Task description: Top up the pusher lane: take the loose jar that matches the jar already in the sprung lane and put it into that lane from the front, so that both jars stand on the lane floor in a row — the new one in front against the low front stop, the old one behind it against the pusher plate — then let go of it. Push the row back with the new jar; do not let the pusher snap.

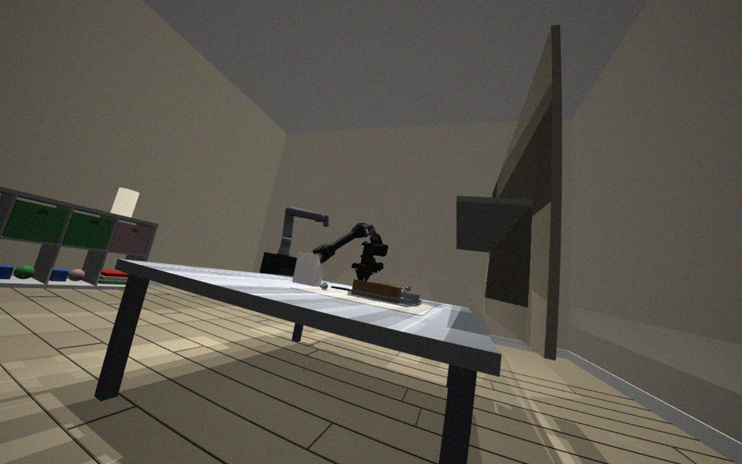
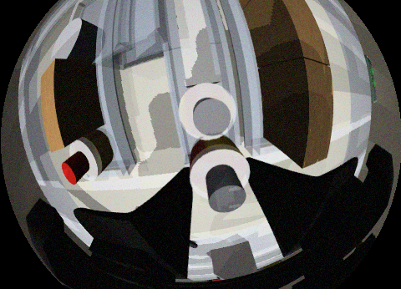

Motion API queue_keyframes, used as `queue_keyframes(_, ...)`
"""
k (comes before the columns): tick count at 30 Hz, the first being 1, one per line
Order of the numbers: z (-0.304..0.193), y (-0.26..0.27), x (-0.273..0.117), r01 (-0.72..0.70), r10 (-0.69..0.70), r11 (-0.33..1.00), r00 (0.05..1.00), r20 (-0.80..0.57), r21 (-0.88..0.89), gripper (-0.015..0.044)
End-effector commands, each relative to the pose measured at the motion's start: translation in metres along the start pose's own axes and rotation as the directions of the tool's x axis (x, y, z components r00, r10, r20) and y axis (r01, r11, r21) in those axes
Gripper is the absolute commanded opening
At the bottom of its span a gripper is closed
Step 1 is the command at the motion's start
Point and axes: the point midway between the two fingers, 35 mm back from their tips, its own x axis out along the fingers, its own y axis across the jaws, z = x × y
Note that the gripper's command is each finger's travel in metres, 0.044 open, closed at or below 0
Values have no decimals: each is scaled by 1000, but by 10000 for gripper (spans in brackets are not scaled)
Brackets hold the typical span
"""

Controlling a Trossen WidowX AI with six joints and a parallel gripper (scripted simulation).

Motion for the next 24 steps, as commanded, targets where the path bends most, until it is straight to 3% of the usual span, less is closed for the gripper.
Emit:
queue_keyframes(1,11,2,-5,-3,3,1000,1000,26,-17,0)
queue_keyframes(24,19,3,-7,-3,3,1000,1000,26,-18,0)
